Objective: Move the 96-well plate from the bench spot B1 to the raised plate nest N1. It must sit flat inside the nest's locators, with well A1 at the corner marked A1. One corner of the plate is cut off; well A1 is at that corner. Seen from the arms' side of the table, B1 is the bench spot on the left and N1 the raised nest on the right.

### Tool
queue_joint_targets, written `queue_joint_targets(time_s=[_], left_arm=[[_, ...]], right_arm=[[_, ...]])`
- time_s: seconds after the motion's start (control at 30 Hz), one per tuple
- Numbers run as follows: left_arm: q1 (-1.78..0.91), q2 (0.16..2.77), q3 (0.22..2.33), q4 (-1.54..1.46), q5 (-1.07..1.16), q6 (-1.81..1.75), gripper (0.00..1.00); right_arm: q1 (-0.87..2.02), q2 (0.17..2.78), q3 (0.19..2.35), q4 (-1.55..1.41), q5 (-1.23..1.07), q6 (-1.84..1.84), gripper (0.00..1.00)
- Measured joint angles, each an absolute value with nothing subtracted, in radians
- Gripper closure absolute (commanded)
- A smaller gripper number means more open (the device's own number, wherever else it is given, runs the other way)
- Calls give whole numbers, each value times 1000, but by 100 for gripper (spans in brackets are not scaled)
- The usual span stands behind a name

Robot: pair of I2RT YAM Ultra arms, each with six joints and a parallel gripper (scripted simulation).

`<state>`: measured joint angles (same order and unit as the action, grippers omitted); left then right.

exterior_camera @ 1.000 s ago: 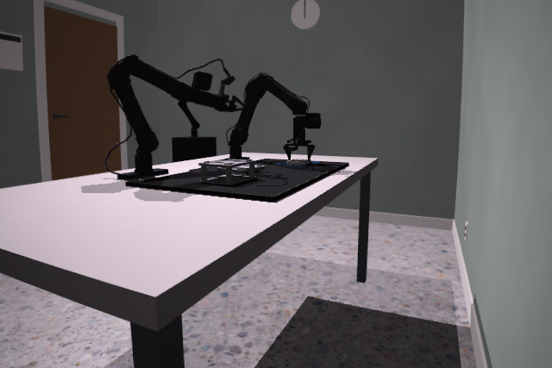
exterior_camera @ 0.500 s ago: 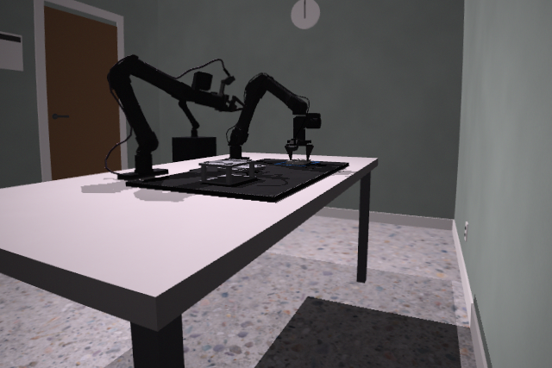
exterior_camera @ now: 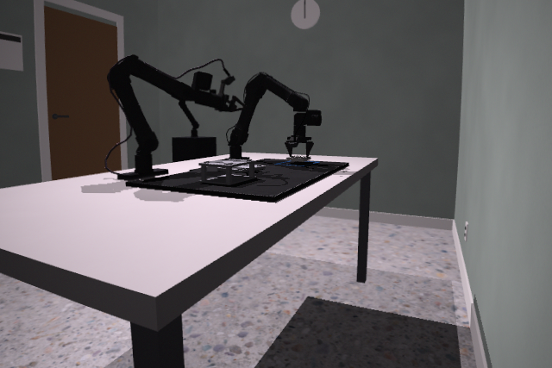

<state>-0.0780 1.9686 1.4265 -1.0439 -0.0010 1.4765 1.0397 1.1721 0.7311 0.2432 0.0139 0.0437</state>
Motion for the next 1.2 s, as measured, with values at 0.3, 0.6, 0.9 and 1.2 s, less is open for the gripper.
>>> queue_joint_targets(time_s=[0.3,0.6,0.9,1.2], left_arm=[[-78,1933,1499,-1123,-1,1477,22],[-78,1932,1499,-1145,-1,1477,22],[-78,1932,1499,-1146,-1,1477,22],[-78,1932,1499,-1146,-1,1477,22]], right_arm=[[1040,1171,731,231,9,39,0],[1001,1060,735,-5,3,38,0],[890,650,871,-485,10,40,0],[861,429,1057,-942,40,56,0]])
